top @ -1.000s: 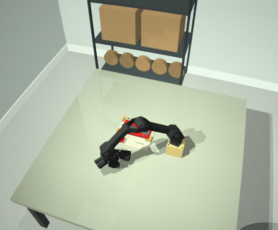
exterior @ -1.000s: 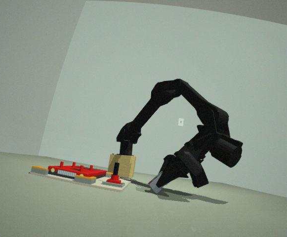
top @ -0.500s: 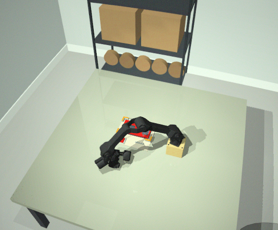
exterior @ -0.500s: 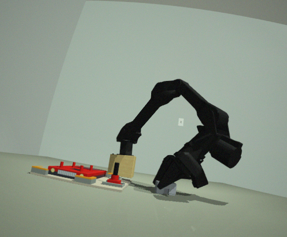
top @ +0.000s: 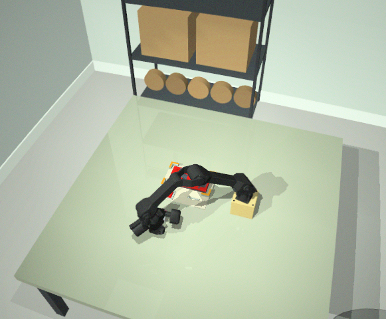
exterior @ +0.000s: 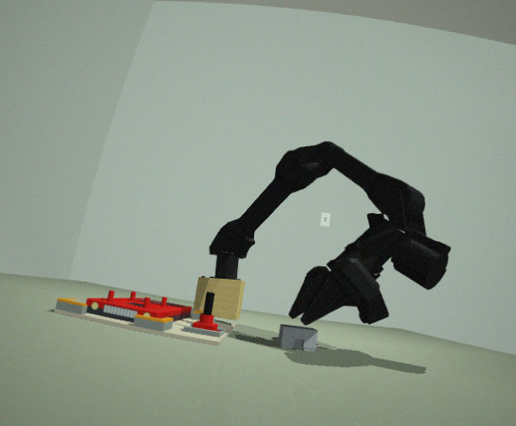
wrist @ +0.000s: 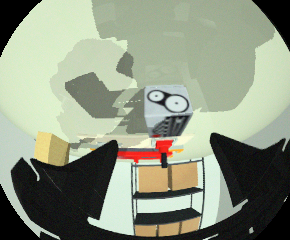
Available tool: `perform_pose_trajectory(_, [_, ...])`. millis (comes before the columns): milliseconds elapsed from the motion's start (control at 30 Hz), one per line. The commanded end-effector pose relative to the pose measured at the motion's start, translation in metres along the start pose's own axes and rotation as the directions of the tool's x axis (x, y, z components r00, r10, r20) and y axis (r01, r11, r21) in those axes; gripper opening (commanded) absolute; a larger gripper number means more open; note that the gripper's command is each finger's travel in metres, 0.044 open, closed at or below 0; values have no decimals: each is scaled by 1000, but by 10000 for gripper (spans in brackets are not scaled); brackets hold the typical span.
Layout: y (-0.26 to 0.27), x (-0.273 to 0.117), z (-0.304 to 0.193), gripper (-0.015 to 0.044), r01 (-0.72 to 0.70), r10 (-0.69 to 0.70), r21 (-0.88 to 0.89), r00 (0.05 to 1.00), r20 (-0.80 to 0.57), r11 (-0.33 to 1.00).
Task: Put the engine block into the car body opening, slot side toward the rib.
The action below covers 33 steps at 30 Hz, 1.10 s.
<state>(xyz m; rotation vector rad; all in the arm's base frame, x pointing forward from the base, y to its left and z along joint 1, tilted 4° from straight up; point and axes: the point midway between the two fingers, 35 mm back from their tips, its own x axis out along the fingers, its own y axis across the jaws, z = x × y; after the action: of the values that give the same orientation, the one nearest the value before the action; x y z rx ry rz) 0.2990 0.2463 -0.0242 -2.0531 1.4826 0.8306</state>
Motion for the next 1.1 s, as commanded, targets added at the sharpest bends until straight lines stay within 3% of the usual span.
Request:
perform_pose_trajectory(0, [-1, -14, 2, 440, 2, -2, 7, 1000, 7, 1000])
perform_pose_trajectory(700, [0, -11, 2, 440, 7, -7, 5, 1000, 5, 1000])
perform_pose_trajectory(1067, [0, -8, -2, 440, -48, 21, 344, 996, 81, 938])
